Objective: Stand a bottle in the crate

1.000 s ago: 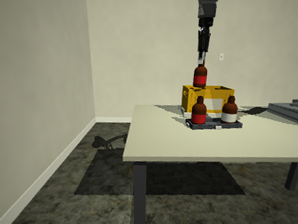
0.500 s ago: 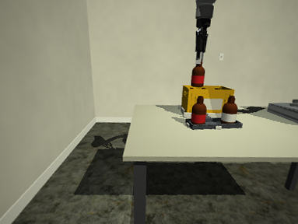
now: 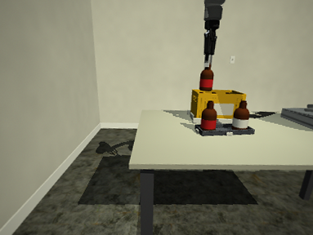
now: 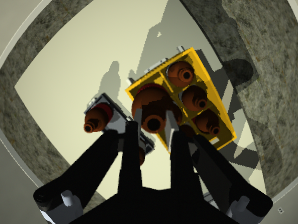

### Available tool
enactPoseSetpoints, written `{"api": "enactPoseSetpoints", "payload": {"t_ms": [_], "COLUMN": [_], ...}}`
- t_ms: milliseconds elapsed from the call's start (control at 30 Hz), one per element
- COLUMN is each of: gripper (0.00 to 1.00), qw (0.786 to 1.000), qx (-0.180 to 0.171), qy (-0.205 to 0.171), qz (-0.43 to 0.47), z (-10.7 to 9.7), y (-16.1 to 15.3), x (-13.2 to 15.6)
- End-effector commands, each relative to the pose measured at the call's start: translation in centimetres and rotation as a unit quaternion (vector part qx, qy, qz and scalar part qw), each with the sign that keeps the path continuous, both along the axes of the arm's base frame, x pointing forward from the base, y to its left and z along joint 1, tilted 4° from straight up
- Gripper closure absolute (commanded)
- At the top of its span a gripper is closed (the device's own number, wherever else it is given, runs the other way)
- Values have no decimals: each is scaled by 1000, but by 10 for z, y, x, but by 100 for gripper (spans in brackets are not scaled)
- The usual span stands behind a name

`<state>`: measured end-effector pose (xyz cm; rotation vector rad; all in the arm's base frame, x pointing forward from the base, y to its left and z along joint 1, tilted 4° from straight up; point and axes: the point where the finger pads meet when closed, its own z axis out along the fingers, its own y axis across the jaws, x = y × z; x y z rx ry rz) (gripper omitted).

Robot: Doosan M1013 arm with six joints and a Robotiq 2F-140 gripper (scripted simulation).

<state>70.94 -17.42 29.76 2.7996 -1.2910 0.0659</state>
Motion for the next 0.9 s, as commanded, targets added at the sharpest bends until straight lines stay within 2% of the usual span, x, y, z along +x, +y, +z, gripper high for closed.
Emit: {"api": "enactPoseSetpoints", "payload": {"t_ms": [0, 867], "gripper": [100, 100], "qw": [1000, 1000], "qx": [0, 0], "qy": [0, 0], "qz": [0, 0], "z": [0, 1], "y": [-2, -6], "x": [0, 1]}}
